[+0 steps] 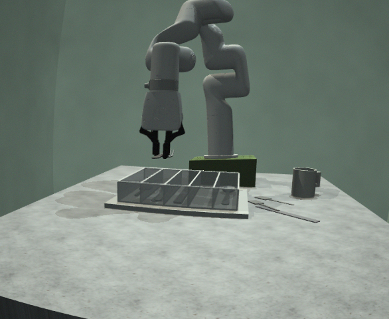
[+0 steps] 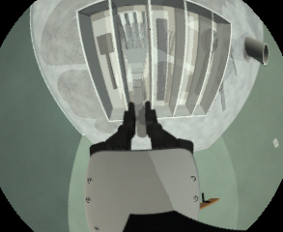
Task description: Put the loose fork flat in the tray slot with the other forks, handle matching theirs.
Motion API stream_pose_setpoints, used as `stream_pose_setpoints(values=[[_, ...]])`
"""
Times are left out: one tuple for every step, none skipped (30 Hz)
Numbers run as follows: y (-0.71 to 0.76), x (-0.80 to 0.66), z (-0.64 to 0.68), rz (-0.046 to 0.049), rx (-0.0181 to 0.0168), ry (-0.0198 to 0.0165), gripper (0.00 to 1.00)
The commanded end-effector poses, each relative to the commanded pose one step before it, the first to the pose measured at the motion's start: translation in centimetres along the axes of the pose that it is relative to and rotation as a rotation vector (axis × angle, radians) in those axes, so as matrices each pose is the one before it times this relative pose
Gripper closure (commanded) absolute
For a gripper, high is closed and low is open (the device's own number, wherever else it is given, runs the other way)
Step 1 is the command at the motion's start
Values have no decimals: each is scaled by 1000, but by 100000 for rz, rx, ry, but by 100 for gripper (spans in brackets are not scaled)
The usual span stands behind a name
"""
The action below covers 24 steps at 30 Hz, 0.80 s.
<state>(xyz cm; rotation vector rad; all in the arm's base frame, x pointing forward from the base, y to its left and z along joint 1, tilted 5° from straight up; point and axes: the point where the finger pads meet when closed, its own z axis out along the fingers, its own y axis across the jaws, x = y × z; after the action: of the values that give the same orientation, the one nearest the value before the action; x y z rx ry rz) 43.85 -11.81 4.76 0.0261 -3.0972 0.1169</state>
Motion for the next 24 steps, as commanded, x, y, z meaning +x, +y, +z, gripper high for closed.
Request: stream_pose_setpoints(values=[[-62, -178, 760, 18, 123, -443, 94], [-3, 0, 258, 0, 0, 0, 94], [-3, 0, 265, 0, 0, 0, 94], [-3, 0, 271, 0, 0, 0, 94], [-2, 1, 276, 0, -1, 0, 94], [-3, 0, 281, 0, 1, 0, 94], [-3, 1, 284, 0, -1, 0, 94], [-3, 0, 288, 0, 1, 0, 94], [-3, 0, 290, 0, 0, 0, 94], [-3, 1, 291, 0, 0, 0, 94], [-3, 0, 293, 0, 1, 0, 94], [-3, 1, 292, 0, -1, 0, 94], [-3, 0, 288, 0, 1, 0, 94], [-3, 1, 284, 0, 0, 0, 94], [-3, 0, 278, 0, 0, 0, 94], [-3, 0, 272, 0, 0, 0, 94], [0, 0, 0, 0, 0, 0, 94], [0, 0, 0, 0, 0, 0, 94], [-2, 1, 265, 0, -1, 0, 94], [-3, 0, 257, 0, 1, 0, 94], [-2, 1, 250, 0, -1, 0, 94], [-3, 0, 241, 0, 1, 0, 94], [-2, 1, 233, 0, -1, 0, 94], [-3, 0, 223, 0, 1, 0, 94]])
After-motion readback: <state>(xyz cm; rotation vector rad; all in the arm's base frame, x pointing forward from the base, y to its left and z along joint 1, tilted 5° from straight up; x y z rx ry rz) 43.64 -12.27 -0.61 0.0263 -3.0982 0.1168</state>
